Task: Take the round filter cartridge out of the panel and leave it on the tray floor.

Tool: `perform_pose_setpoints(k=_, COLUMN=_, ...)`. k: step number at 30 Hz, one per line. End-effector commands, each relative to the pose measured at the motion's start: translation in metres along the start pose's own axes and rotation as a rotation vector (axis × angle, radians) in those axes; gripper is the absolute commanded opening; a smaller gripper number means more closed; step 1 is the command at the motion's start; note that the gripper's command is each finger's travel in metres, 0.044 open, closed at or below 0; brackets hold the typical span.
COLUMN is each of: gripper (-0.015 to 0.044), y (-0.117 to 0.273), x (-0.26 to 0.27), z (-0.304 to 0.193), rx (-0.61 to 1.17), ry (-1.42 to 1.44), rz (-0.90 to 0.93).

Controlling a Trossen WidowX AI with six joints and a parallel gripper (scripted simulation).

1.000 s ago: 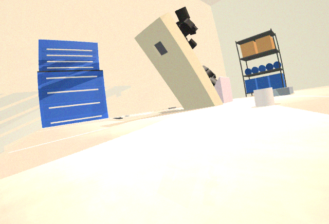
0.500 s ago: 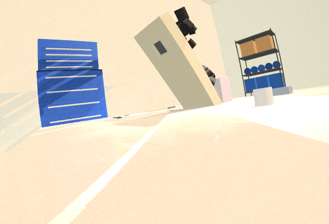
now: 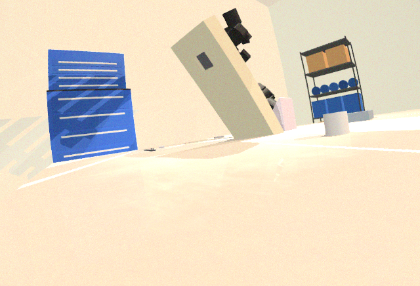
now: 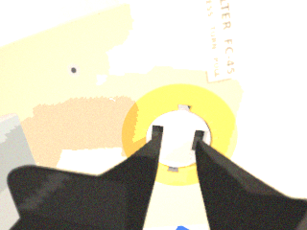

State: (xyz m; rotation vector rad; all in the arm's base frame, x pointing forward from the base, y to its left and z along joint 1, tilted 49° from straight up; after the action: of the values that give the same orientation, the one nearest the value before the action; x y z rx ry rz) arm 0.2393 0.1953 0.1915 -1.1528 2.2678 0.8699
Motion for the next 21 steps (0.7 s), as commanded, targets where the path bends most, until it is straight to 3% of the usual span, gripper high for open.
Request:
perform_pose_setpoints(k=1, gripper=0.0116, y=0.0001, x=-0.0009, z=0.0004, rx=-0.004, ry=-0.001, rz=0.0)
perform_pose_setpoints(k=21, gripper=0.0116, y=-0.0029, x=0.0005, z=0.0, rx=-0.004, ry=-0.001, rz=0.0)
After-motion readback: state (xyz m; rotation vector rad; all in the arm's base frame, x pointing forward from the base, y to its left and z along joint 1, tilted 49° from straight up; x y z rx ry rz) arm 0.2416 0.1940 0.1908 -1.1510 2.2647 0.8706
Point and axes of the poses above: the point midway between the two fingers, 35 mm back from their tips, its own y axis back along the fingers, its own x axis across the jaws, z = x × y, the point moved 8 cm from there along y, back along the fingers, and after that the axes turned 14 degrees about y, right-handed, at the moved point
